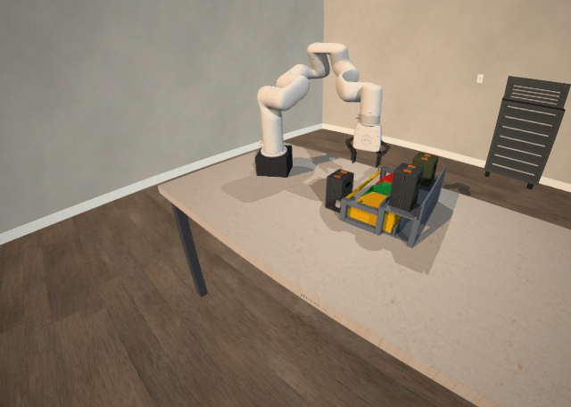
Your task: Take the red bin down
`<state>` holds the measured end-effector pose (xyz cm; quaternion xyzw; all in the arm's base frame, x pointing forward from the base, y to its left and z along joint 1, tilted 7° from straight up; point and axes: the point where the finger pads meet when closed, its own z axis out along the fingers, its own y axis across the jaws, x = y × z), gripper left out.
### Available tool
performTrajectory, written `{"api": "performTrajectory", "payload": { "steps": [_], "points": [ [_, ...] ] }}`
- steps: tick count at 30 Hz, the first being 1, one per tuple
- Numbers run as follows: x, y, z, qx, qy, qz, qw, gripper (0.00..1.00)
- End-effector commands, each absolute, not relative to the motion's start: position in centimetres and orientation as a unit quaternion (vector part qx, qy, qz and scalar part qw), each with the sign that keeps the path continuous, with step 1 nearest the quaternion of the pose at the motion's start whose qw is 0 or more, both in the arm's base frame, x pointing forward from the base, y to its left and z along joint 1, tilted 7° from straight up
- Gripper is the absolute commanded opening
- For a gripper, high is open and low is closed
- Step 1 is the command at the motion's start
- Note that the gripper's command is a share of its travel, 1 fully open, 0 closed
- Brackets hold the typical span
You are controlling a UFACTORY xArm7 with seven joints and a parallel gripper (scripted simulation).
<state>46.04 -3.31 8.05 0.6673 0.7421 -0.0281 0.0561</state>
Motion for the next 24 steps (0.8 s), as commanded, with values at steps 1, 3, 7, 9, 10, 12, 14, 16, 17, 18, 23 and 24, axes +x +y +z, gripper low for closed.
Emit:
{"api": "performTrajectory", "payload": {
  "steps": [1,3,7,9,10,12,14,16,17,18,23,24],
  "points": [
    [46.13,-3.33,8.23,0.649,0.759,-0.026,0.057,1.00],
    [46.13,-3.33,8.23,0.649,0.759,-0.026,0.057,1.00],
    [46.13,-3.33,8.22,0.648,0.759,-0.026,0.057,1.00],
    [46.13,-3.33,8.21,0.641,0.765,-0.027,0.056,1.00],
    [46.13,-3.33,8.21,0.637,0.768,-0.027,0.056,1.00],
    [46.14,-3.33,8.20,0.633,0.771,-0.027,0.056,1.00],
    [46.14,-3.33,8.20,0.633,0.771,-0.027,0.056,1.00],
    [46.14,-3.33,8.20,0.633,0.771,-0.027,0.056,1.00],
    [46.14,-3.33,8.20,0.633,0.771,-0.027,0.056,1.00],
    [46.14,-3.33,8.20,0.633,0.771,-0.027,0.056,1.00],
    [46.14,-3.33,8.20,0.633,0.771,-0.027,0.056,1.00],
    [46.14,-3.34,8.19,0.654,0.754,-0.025,0.057,1.00]
  ]
}}
